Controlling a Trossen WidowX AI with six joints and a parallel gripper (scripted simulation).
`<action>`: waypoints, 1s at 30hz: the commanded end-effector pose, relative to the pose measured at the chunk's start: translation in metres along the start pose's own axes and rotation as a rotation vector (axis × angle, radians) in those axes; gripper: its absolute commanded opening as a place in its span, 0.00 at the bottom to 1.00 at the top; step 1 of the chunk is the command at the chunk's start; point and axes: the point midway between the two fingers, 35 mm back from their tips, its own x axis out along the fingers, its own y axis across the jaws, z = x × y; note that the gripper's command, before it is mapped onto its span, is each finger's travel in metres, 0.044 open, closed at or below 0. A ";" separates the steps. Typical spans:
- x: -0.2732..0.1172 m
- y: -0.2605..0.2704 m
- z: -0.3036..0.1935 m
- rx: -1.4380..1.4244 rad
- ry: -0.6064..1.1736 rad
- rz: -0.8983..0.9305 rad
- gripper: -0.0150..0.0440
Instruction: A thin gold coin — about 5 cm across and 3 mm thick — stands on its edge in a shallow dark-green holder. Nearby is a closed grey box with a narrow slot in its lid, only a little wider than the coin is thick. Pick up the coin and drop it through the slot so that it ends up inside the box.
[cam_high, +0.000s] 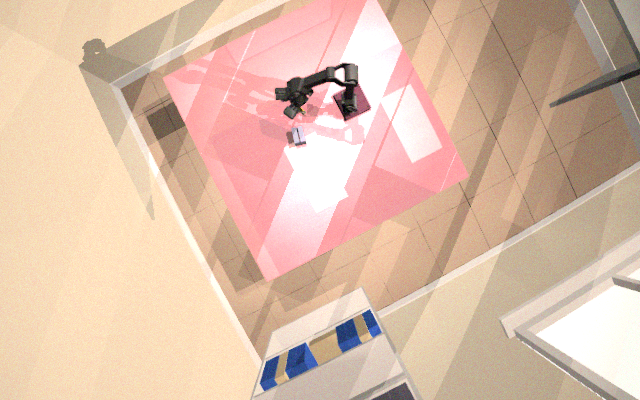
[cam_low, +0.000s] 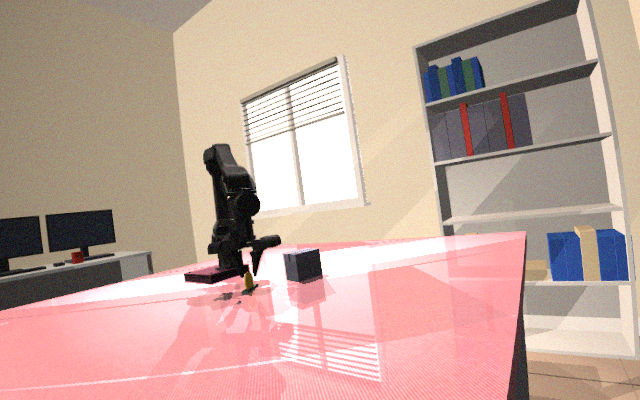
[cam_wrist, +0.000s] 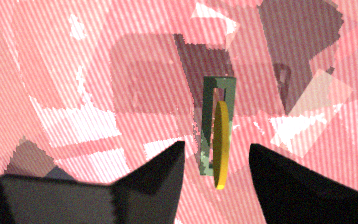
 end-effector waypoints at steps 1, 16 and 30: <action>0.007 -0.001 0.000 0.005 -0.001 -0.005 0.53; 0.025 -0.002 -0.002 0.005 -0.001 -0.005 0.44; 0.025 -0.002 -0.002 0.006 0.000 -0.004 0.25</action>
